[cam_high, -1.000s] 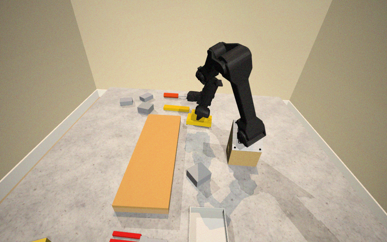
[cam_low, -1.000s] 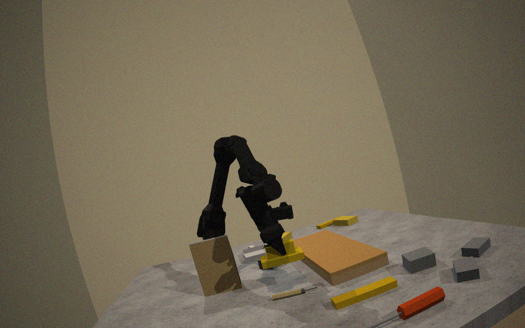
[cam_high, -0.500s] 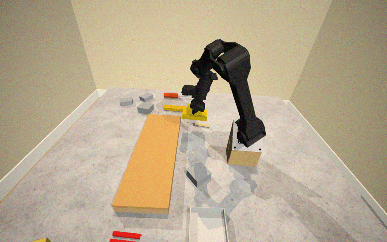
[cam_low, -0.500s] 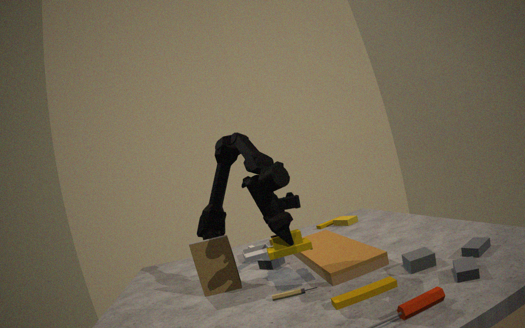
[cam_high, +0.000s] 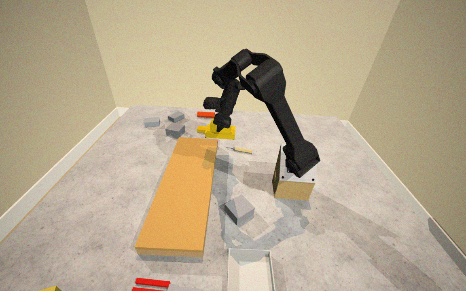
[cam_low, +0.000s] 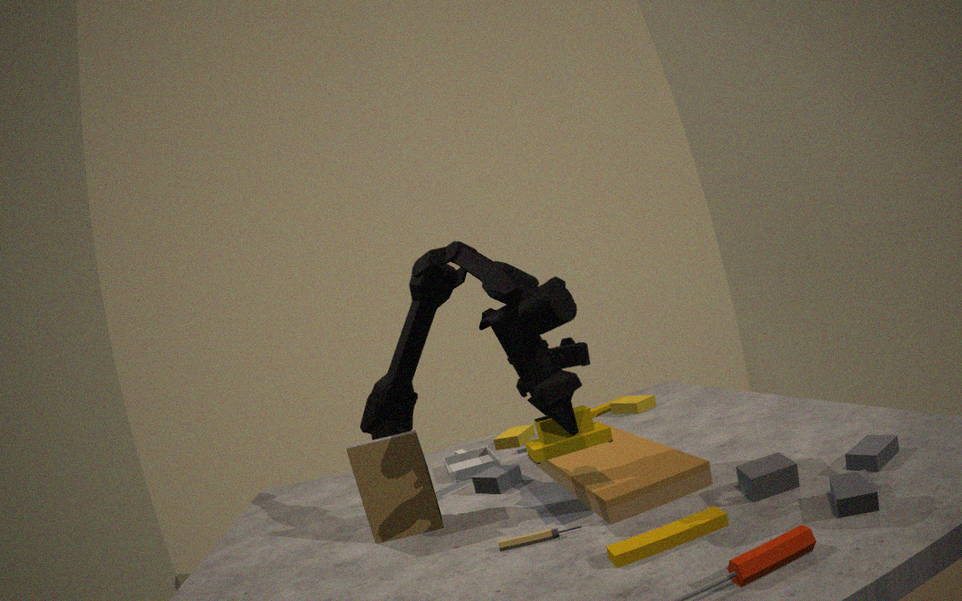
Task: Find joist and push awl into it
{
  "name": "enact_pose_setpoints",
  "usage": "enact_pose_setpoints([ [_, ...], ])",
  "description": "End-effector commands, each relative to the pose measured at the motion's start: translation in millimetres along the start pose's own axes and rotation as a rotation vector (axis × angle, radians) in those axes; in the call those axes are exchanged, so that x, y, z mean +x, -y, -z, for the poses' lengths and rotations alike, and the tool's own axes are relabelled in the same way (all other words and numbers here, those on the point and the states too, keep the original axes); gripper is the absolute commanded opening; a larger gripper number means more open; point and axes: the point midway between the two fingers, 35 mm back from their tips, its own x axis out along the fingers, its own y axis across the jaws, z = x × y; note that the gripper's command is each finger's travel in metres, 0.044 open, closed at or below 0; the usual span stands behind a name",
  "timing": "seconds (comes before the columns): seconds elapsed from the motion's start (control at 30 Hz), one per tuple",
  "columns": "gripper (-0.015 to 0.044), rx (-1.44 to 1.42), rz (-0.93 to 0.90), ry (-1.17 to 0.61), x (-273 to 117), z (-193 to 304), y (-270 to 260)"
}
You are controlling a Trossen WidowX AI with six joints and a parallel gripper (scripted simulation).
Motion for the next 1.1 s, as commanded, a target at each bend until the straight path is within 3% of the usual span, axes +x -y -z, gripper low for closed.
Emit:
enact_pose_setpoints([
  [0.0, 0.0000, -0.006, -0.003, 0.010, 2, -19, 4],
  [0.6, 0.0000, -0.049, -0.027, 0.013, 23, -91, 4],
  [1.07, 0.0000, -0.050, -0.028, 0.013, 42, -90, 4],
])
